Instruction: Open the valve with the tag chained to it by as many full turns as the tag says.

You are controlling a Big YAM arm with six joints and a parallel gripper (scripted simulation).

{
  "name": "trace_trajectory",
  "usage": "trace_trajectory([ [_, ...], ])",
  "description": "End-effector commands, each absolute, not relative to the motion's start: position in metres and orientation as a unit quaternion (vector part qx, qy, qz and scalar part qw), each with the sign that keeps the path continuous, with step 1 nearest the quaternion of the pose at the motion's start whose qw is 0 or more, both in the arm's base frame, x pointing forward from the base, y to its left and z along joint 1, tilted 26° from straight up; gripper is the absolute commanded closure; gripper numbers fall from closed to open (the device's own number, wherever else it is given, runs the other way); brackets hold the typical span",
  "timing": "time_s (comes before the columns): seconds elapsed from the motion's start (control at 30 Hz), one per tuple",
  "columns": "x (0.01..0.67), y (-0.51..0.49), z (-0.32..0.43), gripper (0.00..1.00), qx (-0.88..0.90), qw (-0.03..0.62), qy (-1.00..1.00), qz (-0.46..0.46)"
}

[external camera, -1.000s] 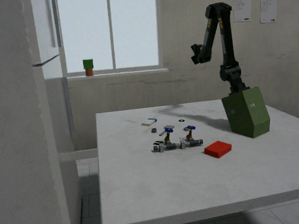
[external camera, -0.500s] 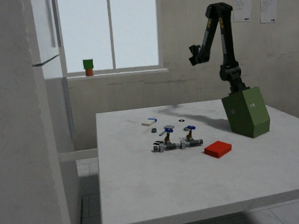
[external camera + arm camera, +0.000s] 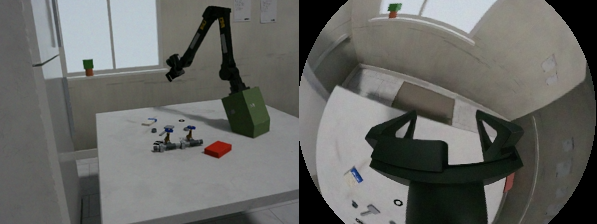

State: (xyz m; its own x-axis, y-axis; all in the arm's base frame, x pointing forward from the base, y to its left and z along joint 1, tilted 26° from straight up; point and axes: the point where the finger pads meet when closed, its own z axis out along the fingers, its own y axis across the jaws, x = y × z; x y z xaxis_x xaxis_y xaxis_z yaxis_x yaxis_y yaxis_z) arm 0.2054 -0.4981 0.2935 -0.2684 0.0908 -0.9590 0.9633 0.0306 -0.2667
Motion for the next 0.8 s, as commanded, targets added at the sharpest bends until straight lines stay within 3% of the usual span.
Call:
trace_trajectory([
  [0.0,0.298,-0.494,0.273,0.0,0.432,0.422,0.647,-0.466],
  [0.2,0.422,-0.412,0.216,0.0,0.366,0.393,0.759,-0.368],
  [0.27,0.422,-0.412,0.216,0.0,0.366,0.393,0.759,-0.368],
  [0.43,0.509,-0.297,0.164,0.0,0.285,0.341,0.848,-0.289],
  [0.77,0.561,-0.07,0.092,0.0,0.122,0.215,0.946,-0.208],
])
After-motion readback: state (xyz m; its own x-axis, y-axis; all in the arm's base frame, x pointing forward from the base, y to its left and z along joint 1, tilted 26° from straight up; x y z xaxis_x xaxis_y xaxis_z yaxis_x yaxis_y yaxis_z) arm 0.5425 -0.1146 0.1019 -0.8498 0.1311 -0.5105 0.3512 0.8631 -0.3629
